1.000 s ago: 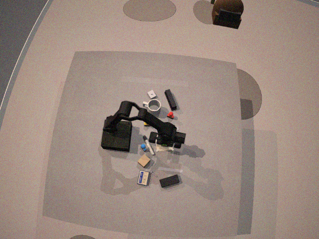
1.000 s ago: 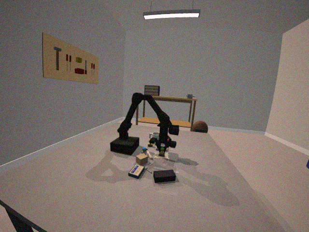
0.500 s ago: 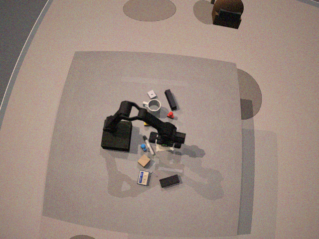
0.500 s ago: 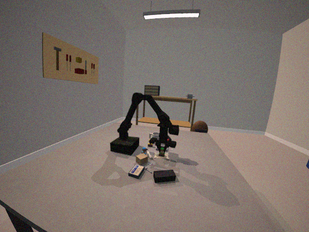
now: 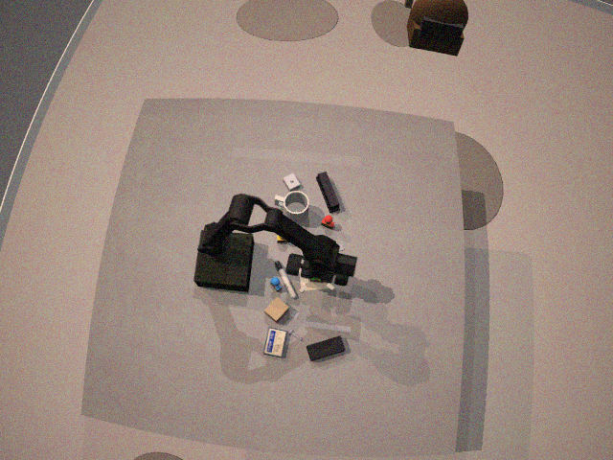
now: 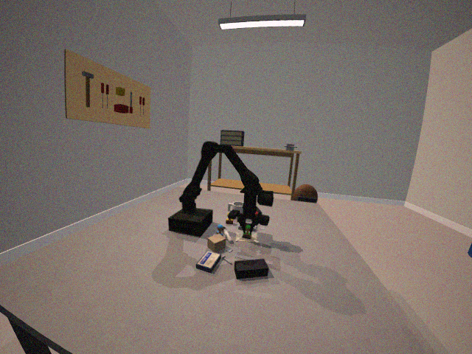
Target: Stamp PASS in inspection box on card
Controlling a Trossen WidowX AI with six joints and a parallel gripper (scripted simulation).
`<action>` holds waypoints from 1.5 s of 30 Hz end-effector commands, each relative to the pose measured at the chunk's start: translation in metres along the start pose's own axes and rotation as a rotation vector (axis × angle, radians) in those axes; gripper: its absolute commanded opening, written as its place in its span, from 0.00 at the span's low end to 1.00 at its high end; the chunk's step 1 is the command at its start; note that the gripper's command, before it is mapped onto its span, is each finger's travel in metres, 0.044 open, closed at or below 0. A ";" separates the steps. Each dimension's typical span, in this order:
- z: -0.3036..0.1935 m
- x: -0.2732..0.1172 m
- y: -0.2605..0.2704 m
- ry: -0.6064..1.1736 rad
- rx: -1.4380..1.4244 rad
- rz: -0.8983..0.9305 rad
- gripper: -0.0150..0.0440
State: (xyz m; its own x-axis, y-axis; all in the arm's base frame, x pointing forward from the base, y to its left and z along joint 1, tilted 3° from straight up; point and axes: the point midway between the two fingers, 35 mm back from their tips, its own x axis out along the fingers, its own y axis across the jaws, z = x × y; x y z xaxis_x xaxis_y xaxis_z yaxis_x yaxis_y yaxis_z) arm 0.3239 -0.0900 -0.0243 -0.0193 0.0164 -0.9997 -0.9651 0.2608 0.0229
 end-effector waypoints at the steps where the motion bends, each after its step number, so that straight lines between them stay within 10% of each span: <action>1: 0.001 0.002 -0.001 -0.005 -0.003 -0.002 0.25; 45: 0.001 -0.037 -0.003 -0.005 -0.003 -0.003 0.25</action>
State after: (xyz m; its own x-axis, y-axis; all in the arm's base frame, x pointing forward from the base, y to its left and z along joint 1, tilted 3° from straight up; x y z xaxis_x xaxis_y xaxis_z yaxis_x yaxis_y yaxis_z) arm 0.3258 -0.0906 0.0052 -0.0212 0.0169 -0.9996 -0.9650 0.2610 0.0249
